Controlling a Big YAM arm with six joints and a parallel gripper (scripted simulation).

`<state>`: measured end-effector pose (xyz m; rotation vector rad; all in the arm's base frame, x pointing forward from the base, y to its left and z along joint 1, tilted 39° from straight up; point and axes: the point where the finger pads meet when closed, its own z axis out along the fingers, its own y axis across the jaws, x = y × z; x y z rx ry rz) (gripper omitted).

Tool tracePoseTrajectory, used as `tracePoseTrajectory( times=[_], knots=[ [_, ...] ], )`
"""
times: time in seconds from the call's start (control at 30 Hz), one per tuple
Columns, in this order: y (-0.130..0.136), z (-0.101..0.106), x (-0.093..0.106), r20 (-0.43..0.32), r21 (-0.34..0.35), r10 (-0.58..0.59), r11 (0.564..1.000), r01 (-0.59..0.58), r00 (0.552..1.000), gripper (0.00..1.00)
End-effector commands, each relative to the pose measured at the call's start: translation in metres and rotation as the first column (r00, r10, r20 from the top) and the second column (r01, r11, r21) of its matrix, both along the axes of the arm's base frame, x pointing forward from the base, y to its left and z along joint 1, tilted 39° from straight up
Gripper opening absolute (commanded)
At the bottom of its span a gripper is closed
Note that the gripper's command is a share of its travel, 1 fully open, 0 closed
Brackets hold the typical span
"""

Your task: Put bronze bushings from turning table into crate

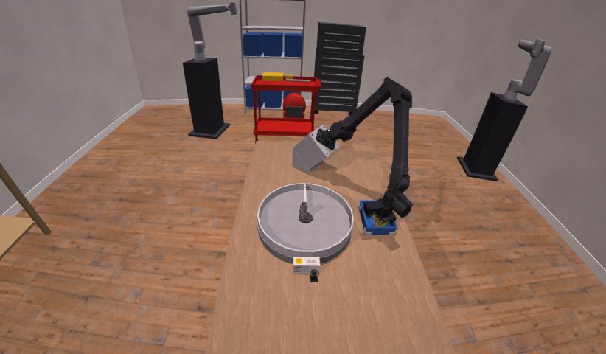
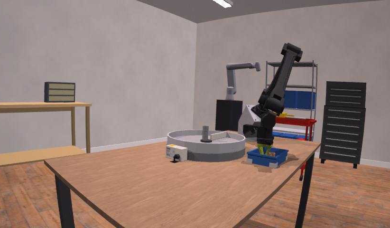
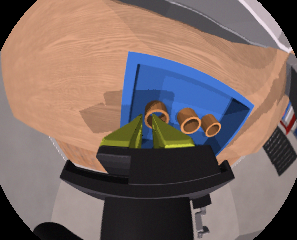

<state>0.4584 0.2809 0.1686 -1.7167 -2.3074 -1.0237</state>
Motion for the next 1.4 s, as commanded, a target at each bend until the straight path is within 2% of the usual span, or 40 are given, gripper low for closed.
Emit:
tracePoseTrajectory(
  times=[0.0,0.97,1.13,1.37],
  knots=[
    [0.007,0.012,0.007,0.027,0.012,-0.001,1.000,0.000,1.000,0.13],
    [0.007,0.012,0.007,0.028,0.012,-0.001,1.000,0.000,1.000,0.13],
    [-0.001,0.027,0.003,0.040,0.015,-0.005,1.000,0.004,0.999,0.13],
    [-0.012,0.032,0.005,0.044,0.014,-0.011,1.000,0.010,0.999,0.13]
  ],
)
